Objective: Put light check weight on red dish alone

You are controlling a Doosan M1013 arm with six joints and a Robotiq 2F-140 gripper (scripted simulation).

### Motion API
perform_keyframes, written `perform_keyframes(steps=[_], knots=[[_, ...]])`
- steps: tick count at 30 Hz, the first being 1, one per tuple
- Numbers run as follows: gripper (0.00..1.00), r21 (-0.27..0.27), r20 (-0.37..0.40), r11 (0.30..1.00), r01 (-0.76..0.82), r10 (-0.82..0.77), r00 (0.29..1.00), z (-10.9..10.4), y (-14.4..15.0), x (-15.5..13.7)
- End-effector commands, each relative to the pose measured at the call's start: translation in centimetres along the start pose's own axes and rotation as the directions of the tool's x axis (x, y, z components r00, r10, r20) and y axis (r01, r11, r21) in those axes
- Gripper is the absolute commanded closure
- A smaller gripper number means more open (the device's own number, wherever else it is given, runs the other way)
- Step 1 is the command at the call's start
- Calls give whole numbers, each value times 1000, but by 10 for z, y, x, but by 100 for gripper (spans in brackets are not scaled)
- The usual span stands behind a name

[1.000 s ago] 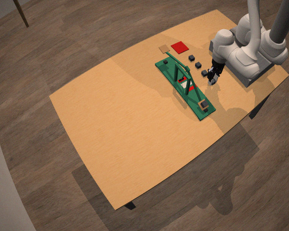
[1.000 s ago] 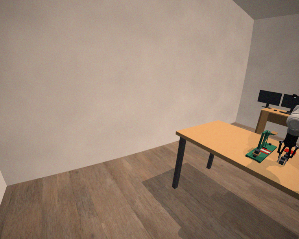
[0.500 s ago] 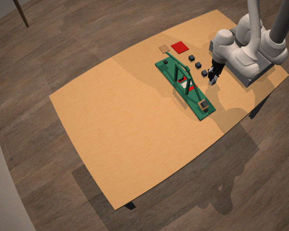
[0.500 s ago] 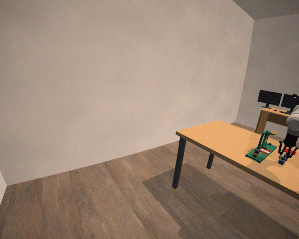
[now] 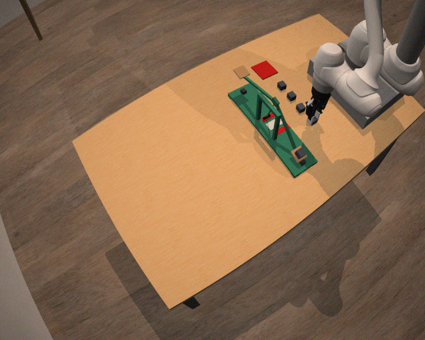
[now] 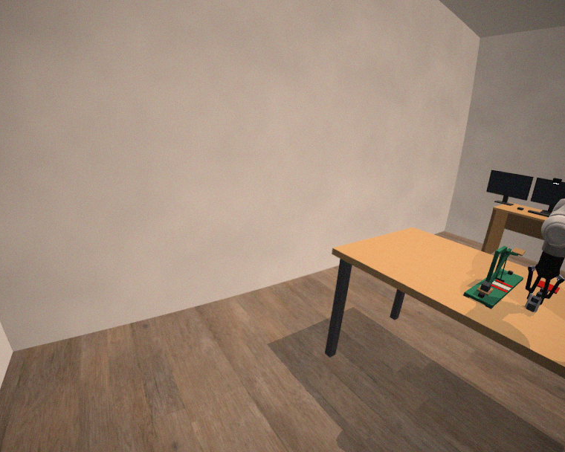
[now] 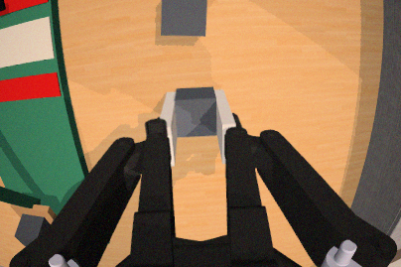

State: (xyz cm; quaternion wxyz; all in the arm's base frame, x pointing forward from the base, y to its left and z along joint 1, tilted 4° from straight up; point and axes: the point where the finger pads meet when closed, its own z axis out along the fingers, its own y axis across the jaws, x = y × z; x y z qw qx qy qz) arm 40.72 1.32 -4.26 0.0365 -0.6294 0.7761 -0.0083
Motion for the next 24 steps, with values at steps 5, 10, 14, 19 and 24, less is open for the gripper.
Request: perform_keyframes(steps=[5,10,14,19,24], knots=[[76,0,2,1000,1,-1,1000,3,2,-1],[76,0,2,1000,1,-1,1000,2,2,-1],[76,0,2,1000,1,-1,1000,-7,2,-1],[76,0,2,1000,1,-1,1000,-20,2,-1],[76,0,2,1000,1,-1,1000,-47,2,-1]])
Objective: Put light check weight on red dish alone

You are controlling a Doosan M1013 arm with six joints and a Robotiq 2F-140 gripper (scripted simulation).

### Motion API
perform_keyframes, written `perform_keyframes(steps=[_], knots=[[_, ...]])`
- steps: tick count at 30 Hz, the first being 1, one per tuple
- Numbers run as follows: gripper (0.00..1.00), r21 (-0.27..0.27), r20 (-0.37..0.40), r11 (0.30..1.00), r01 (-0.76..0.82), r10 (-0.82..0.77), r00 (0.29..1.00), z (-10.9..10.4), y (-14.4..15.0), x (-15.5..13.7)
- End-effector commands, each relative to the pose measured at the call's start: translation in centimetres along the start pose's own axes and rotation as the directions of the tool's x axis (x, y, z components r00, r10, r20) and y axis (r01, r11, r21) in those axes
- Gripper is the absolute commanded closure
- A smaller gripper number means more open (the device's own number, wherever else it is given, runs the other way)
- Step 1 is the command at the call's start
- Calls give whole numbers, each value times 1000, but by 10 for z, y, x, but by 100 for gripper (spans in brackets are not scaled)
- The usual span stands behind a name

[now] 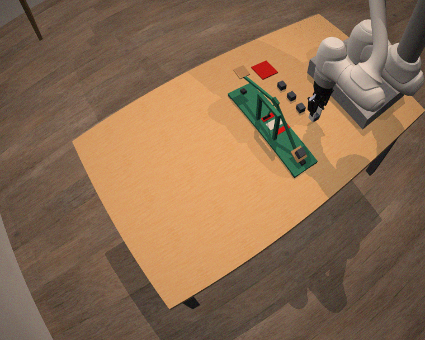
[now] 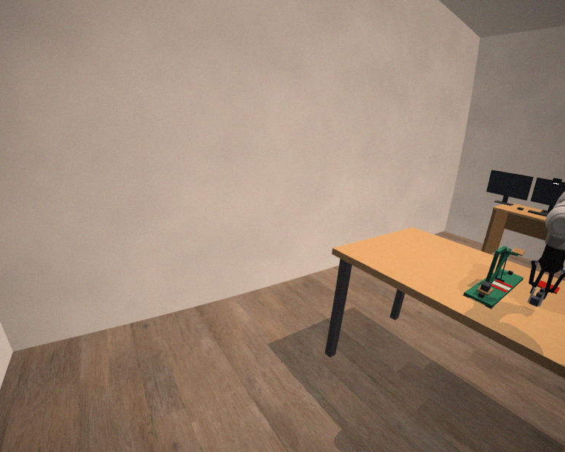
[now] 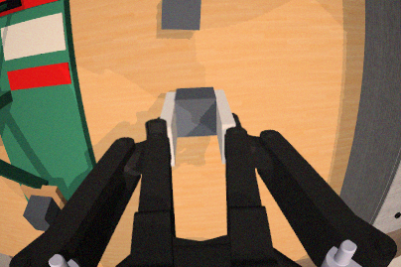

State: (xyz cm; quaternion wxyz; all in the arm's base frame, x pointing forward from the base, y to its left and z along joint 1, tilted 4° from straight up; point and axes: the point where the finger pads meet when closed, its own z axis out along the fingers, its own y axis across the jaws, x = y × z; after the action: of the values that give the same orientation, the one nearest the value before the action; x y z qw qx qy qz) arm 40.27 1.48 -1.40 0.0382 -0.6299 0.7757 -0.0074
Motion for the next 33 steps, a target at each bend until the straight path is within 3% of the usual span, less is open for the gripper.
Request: perform_keyframes(steps=[1,7,27,33], knots=[[76,-1,-2,1000,0,0,1000,-23,-1,1],[76,-1,-2,1000,0,0,1000,-38,-1,1],[76,-1,-2,1000,-1,1,1000,-40,-1,3],[76,-1,-2,1000,-2,2,1000,-49,-1,22]])
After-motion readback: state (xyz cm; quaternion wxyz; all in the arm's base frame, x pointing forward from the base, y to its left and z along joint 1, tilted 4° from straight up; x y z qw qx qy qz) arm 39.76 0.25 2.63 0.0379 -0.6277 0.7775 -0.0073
